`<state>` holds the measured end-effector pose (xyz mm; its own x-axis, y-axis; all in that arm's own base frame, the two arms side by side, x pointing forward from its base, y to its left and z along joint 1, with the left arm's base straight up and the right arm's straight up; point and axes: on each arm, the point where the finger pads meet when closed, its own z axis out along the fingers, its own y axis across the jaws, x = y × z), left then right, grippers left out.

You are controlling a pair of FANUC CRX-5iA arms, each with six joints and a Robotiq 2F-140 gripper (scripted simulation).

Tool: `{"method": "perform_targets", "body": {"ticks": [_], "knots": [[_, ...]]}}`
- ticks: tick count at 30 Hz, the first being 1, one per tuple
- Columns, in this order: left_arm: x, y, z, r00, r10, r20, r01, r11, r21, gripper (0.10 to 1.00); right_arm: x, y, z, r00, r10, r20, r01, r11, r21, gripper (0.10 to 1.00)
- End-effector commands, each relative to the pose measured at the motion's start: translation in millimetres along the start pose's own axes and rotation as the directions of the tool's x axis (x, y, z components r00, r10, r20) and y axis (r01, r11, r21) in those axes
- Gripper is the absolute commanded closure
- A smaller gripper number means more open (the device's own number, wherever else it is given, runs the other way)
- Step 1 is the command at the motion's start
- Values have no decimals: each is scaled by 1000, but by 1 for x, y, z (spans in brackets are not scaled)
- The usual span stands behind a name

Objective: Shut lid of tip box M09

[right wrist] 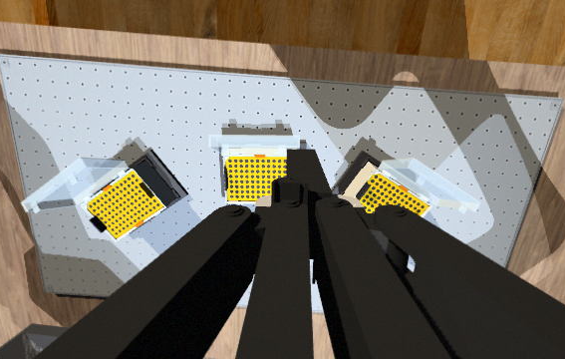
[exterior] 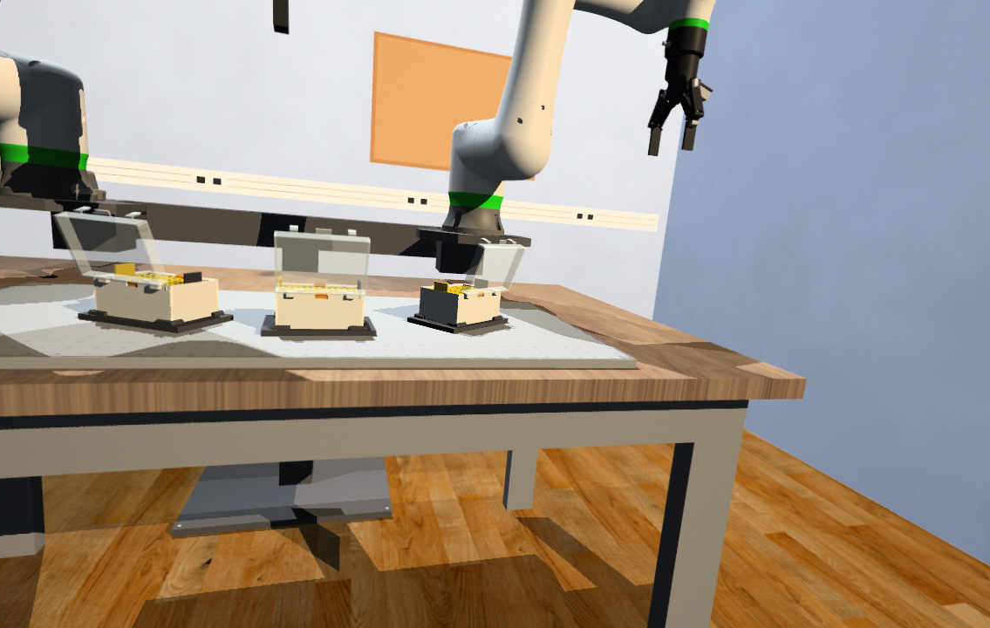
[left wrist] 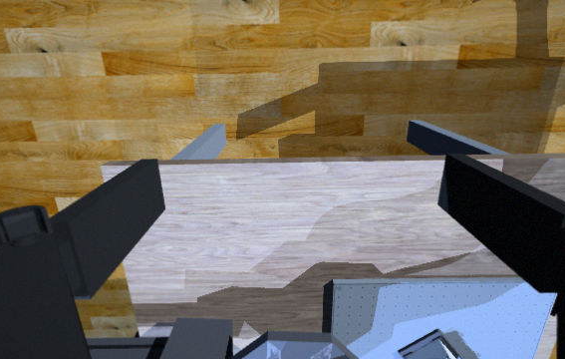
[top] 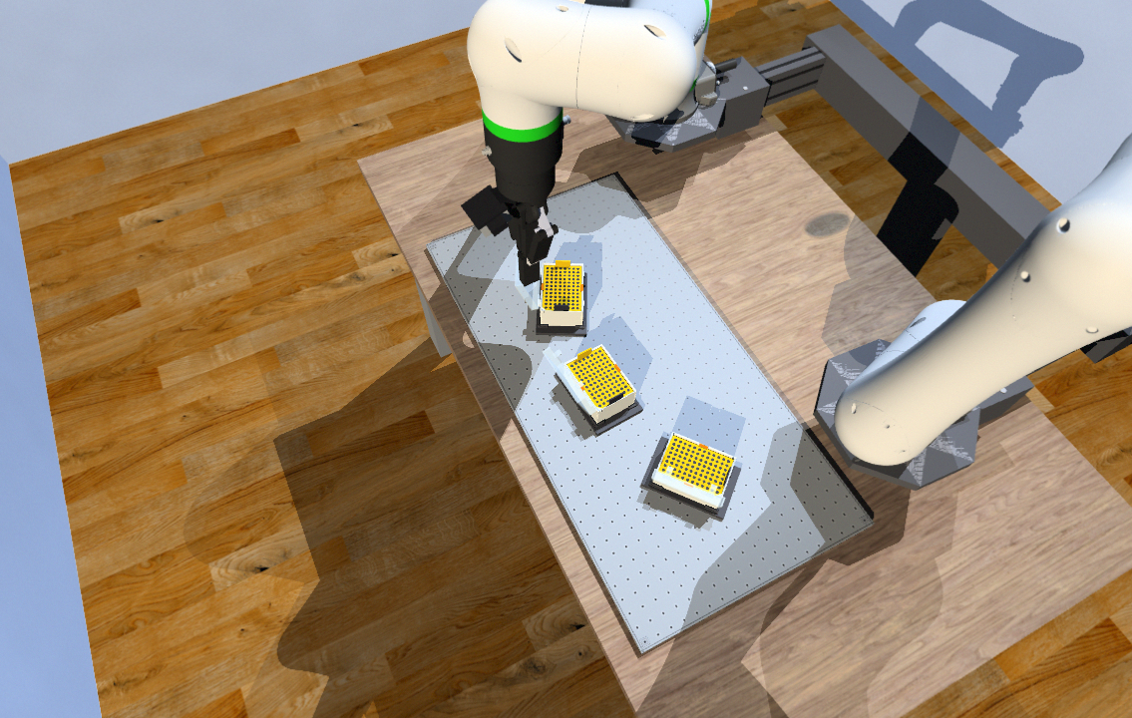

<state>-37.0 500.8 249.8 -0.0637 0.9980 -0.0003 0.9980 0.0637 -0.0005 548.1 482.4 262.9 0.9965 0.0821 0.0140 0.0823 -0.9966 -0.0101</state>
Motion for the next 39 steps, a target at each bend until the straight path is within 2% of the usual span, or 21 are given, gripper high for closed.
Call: {"method": "perform_targets", "body": {"ticks": [1,6,10,39], "knots": [[0,0,-1,1000,0,-2,0,1000,0,98,5,-21,-2,1000,1,12,-1,1000,-9,999],[0,0,-1,1000,0,-2,0,1000,0,98,10,-45,0,1000,1,14,0,1000,-10,999],[0,0,-1,1000,0,-2,0,1000,0,98,11,-51,0,1000,1,14,0,1000,-10,999],[0,0,-1,1000,0,-2,0,1000,0,98,11,-51,0,1000,1,14,0,1000,-10,999]]}}
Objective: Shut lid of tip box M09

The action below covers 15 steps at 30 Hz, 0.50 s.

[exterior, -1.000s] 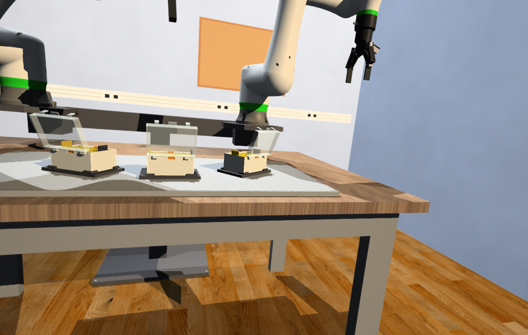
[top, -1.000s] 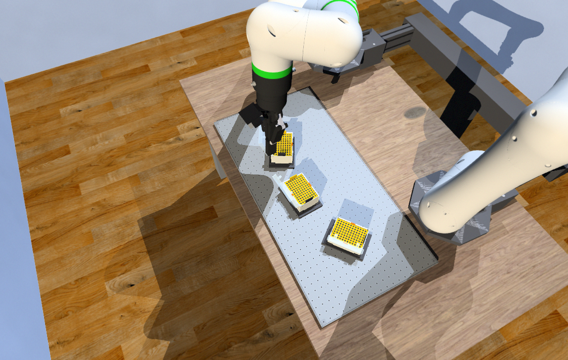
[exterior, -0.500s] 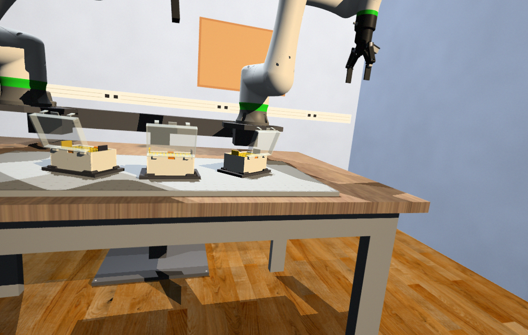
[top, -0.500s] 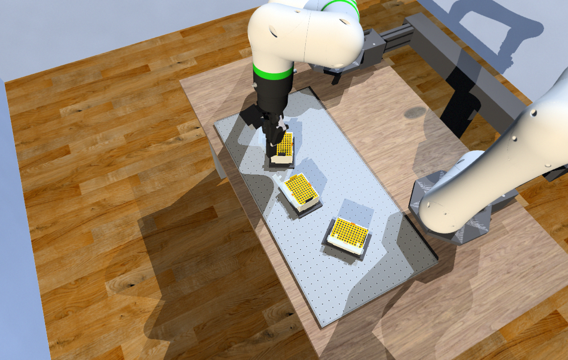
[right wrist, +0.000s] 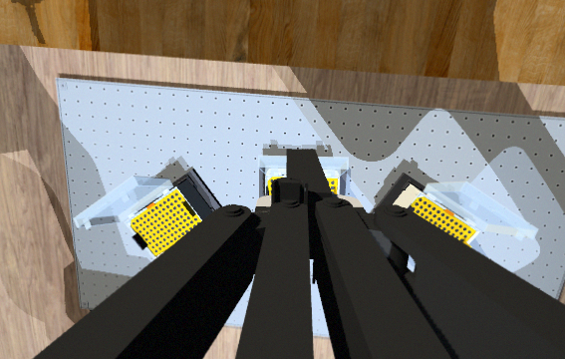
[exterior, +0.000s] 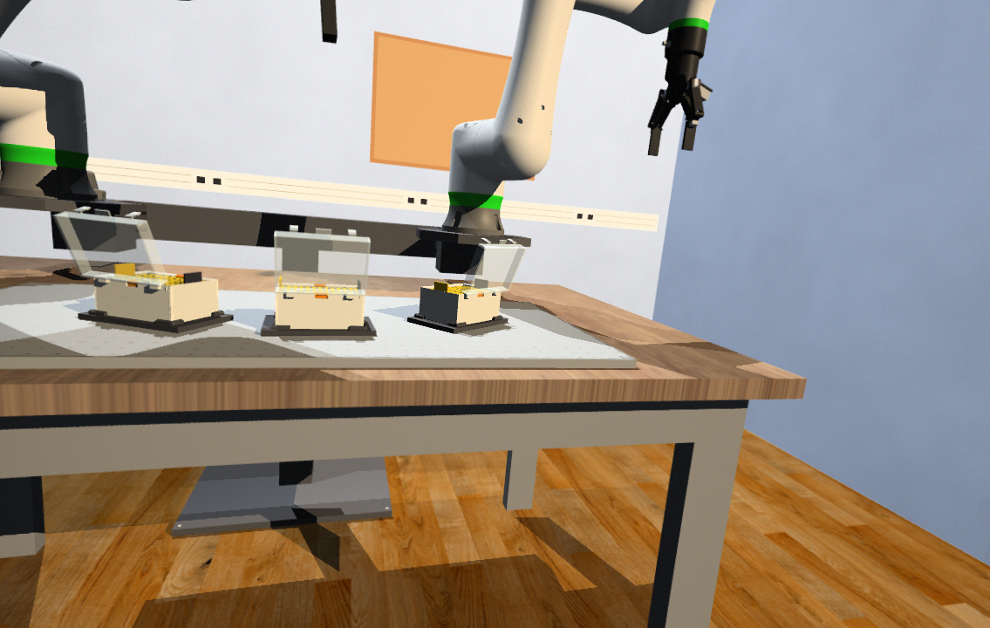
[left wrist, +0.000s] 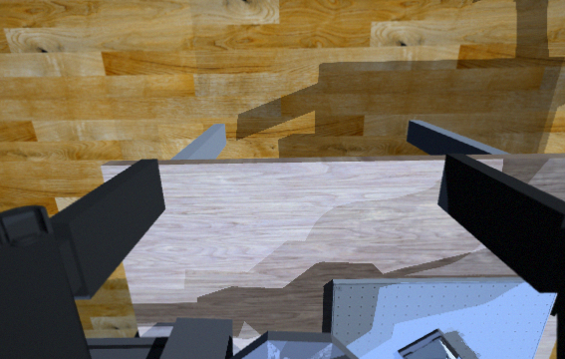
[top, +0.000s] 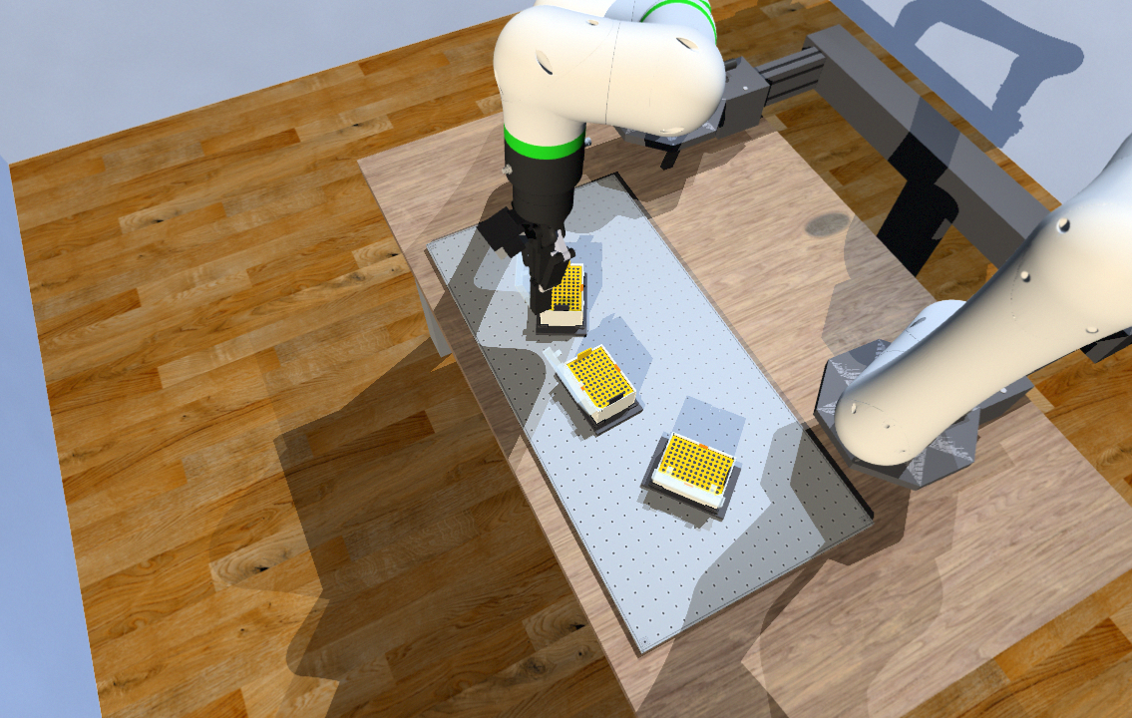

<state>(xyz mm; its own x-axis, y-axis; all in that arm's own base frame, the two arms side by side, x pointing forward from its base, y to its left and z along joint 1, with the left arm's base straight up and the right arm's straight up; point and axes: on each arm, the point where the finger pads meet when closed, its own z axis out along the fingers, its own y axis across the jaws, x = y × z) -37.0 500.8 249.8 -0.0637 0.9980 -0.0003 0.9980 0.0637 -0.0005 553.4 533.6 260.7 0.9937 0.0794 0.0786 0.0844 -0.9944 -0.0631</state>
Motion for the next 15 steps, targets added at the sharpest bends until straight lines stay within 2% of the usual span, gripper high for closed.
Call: {"method": "perform_targets", "body": {"ticks": [1,7,15], "knots": [[0,0,-1,1000,0,-2,0,1000,0,98,1,-1,-3,997,3,79,2,998,-63,999],[0,0,-1,1000,0,-2,0,1000,0,98,1,-1,-3,997,3,79,2,998,-63,999],[0,0,-1,1000,0,-2,0,1000,0,98,-2,2,35,997,3,77,2,998,-62,999]]}}
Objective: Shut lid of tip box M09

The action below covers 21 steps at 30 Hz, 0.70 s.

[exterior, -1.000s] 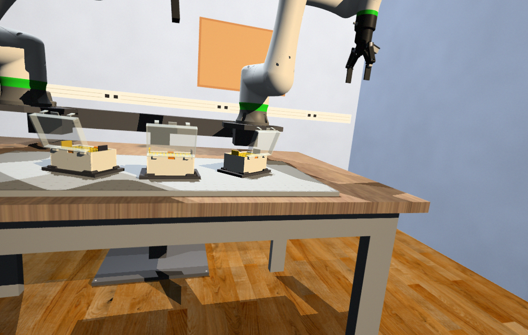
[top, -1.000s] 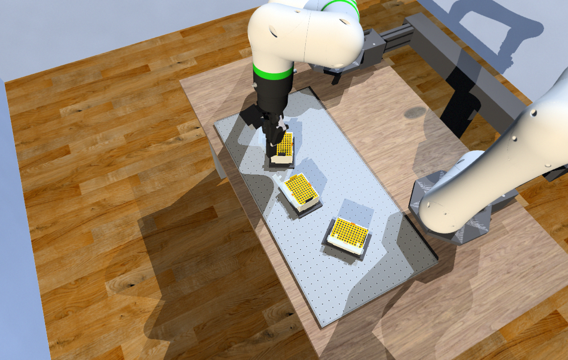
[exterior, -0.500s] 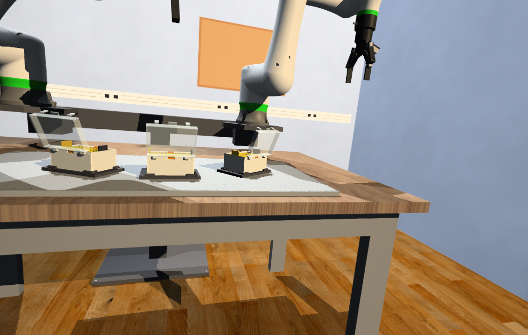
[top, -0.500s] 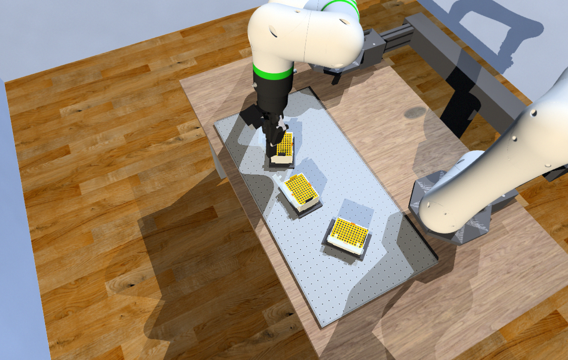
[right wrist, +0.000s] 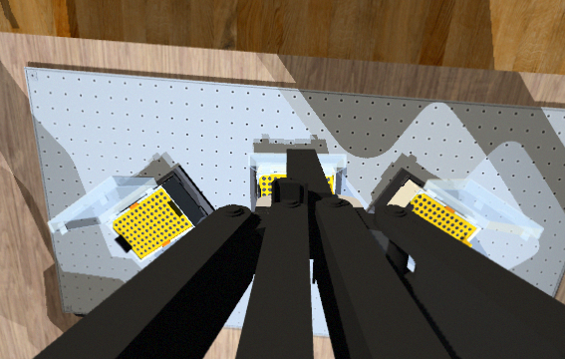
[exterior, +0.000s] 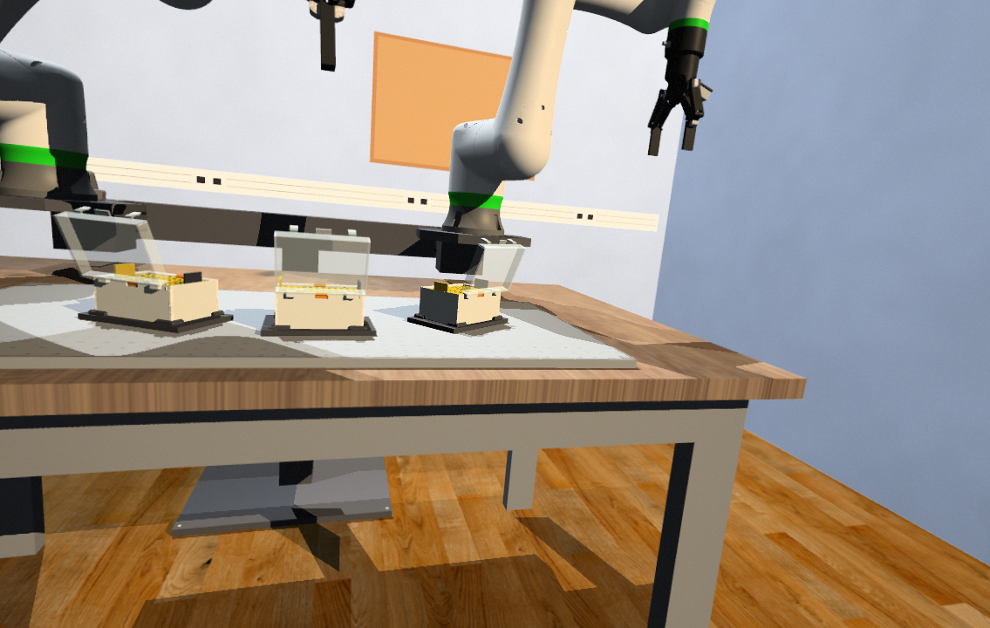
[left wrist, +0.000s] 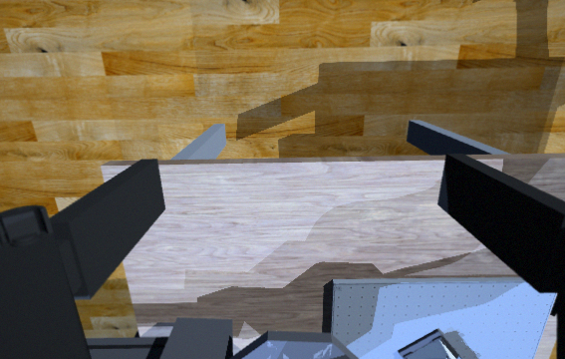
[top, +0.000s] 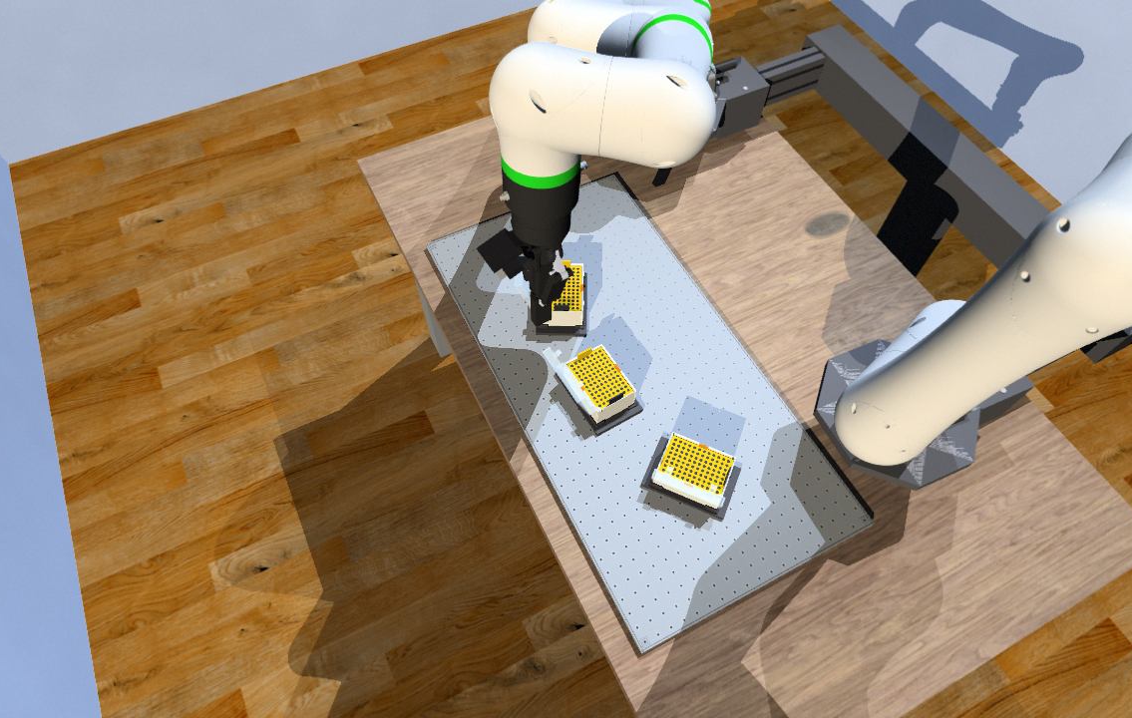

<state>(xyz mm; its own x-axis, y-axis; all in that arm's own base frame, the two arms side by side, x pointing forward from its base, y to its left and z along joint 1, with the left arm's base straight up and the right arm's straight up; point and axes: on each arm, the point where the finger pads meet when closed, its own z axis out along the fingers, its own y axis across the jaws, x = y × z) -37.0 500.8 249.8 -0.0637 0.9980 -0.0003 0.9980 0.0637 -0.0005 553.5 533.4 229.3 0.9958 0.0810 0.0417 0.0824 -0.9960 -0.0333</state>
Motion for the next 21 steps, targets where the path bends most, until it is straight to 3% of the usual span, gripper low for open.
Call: {"method": "perform_targets", "body": {"ticks": [1,5,21], "knots": [[0,0,-1,1000,0,-2,0,1000,0,98,1,0,9,999,1,40,0,999,-32,999],[0,0,-1,1000,0,-2,0,1000,0,98,0,0,19,999,1,40,0,999,-32,999],[0,0,-1,1000,0,-2,0,1000,0,98,-3,2,94,999,1,40,0,999,-32,999]]}}
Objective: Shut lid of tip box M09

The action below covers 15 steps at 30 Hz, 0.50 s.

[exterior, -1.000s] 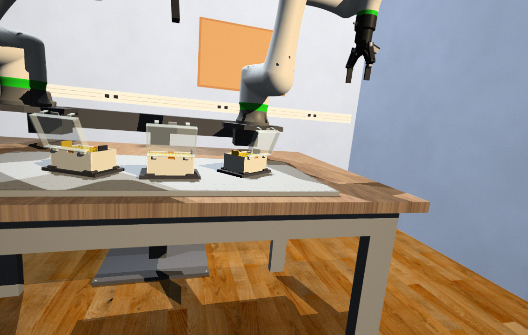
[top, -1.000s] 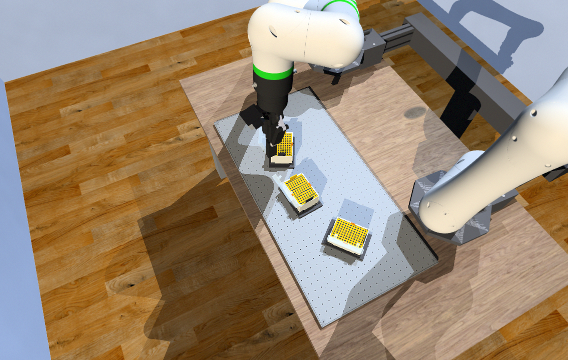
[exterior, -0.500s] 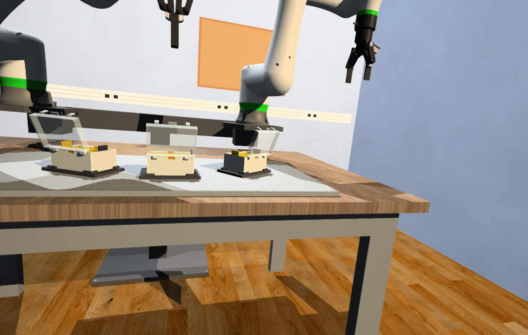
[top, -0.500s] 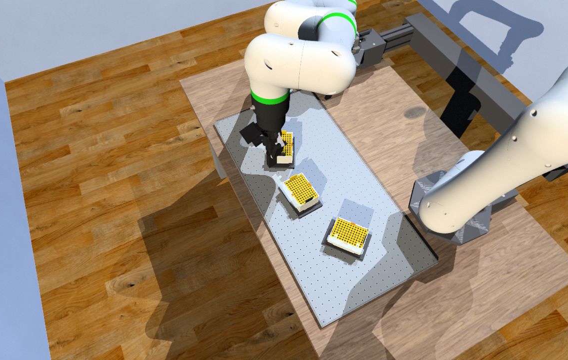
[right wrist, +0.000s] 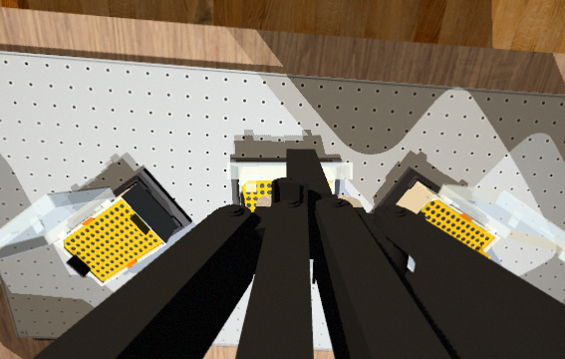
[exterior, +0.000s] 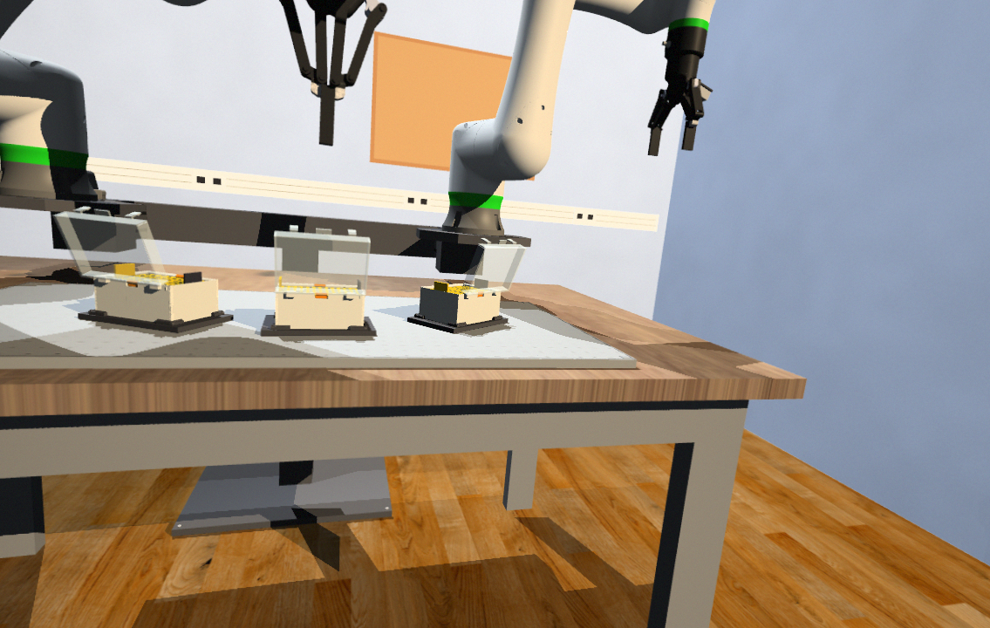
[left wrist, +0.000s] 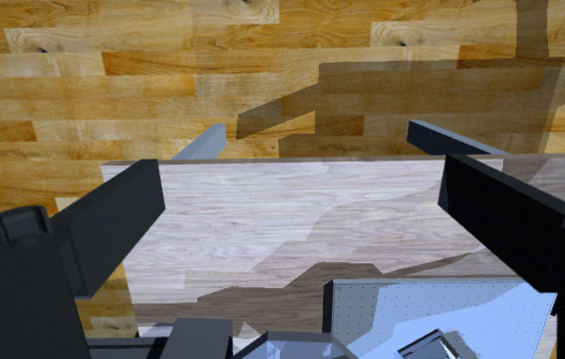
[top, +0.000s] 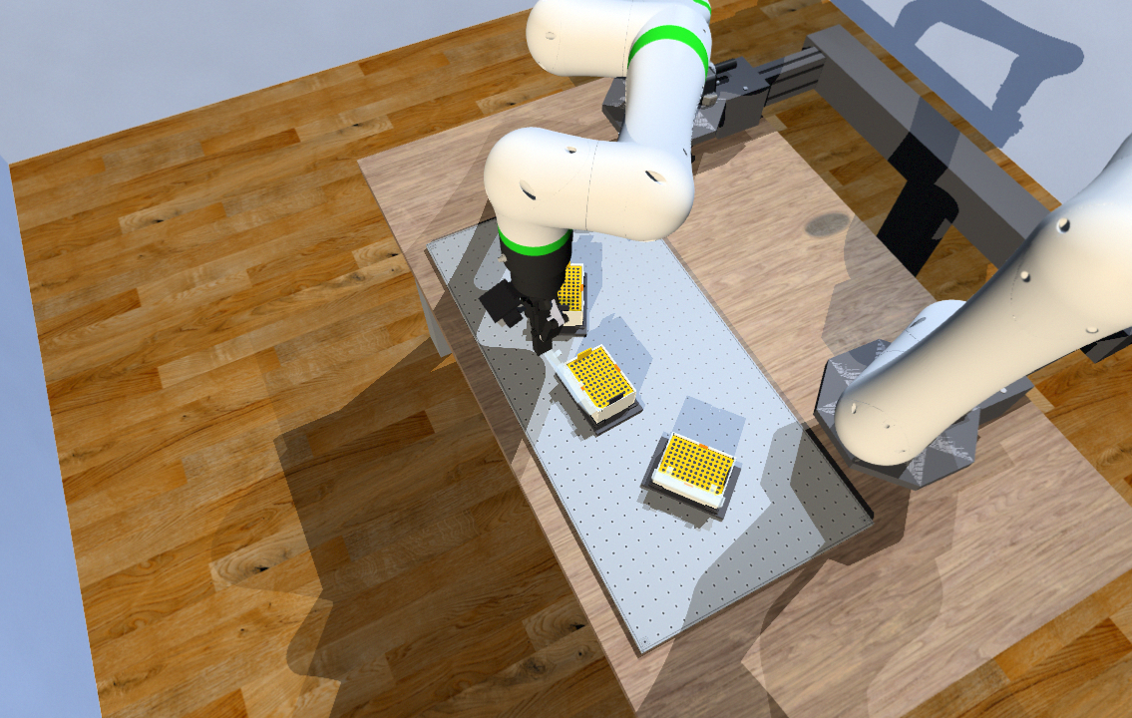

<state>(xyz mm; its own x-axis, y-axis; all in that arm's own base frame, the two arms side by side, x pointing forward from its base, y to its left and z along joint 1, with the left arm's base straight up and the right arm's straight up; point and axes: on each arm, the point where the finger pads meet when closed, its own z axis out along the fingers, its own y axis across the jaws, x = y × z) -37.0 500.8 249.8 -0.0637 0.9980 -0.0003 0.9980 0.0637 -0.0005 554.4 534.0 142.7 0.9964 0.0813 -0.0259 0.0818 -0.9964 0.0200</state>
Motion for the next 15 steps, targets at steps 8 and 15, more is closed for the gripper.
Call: {"method": "perform_targets", "body": {"ticks": [8,15], "knots": [[0,0,-1,1000,0,-2,0,1000,0,98,2,-1,42,1000,0,-28,0,1000,22,999],[0,0,-1,1000,0,-2,0,1000,0,98,3,-2,77,1000,0,-28,0,1000,21,999]]}}
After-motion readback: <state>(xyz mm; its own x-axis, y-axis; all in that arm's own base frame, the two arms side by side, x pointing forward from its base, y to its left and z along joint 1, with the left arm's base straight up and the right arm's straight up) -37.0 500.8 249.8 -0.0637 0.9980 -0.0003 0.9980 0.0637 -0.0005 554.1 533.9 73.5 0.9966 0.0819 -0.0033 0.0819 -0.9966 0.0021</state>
